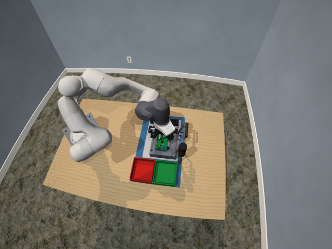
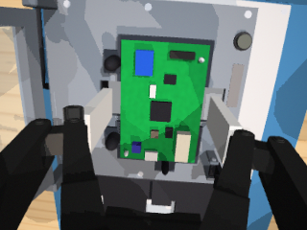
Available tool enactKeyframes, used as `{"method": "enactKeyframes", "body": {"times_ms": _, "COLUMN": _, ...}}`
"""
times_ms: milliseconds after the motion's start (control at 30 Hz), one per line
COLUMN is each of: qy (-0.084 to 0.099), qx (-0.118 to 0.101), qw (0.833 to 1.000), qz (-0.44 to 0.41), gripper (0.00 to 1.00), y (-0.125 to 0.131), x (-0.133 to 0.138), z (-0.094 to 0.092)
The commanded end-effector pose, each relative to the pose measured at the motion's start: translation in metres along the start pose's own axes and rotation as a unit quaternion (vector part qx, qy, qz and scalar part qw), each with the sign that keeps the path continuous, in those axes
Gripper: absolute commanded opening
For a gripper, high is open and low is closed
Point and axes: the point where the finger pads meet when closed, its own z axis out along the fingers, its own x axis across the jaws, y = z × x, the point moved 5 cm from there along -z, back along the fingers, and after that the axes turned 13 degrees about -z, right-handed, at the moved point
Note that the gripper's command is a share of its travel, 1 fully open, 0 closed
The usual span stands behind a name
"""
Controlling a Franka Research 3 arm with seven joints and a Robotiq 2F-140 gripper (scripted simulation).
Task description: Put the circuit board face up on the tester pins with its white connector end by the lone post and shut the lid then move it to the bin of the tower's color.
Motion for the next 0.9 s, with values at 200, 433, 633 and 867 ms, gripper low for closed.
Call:
{"method": "enactKeyframes", "body": {"times_ms": 200, "qy": -0.001, "qx": 0.000, "qw": 1.000, "qz": 0.000, "gripper": 0.58, "y": 0.000, "x": 0.000, "z": 0.001}}
{"method": "enactKeyframes", "body": {"times_ms": 433, "qy": -0.001, "qx": 0.000, "qw": 1.000, "qz": 0.000, "gripper": 0.58, "y": 0.000, "x": 0.000, "z": 0.001}}
{"method": "enactKeyframes", "body": {"times_ms": 633, "qy": -0.001, "qx": 0.000, "qw": 1.000, "qz": 0.000, "gripper": 0.58, "y": 0.000, "x": 0.000, "z": -0.002}}
{"method": "enactKeyframes", "body": {"times_ms": 867, "qy": -0.001, "qx": 0.000, "qw": 1.000, "qz": 0.000, "gripper": 0.58, "y": 0.000, "x": 0.000, "z": -0.034}}
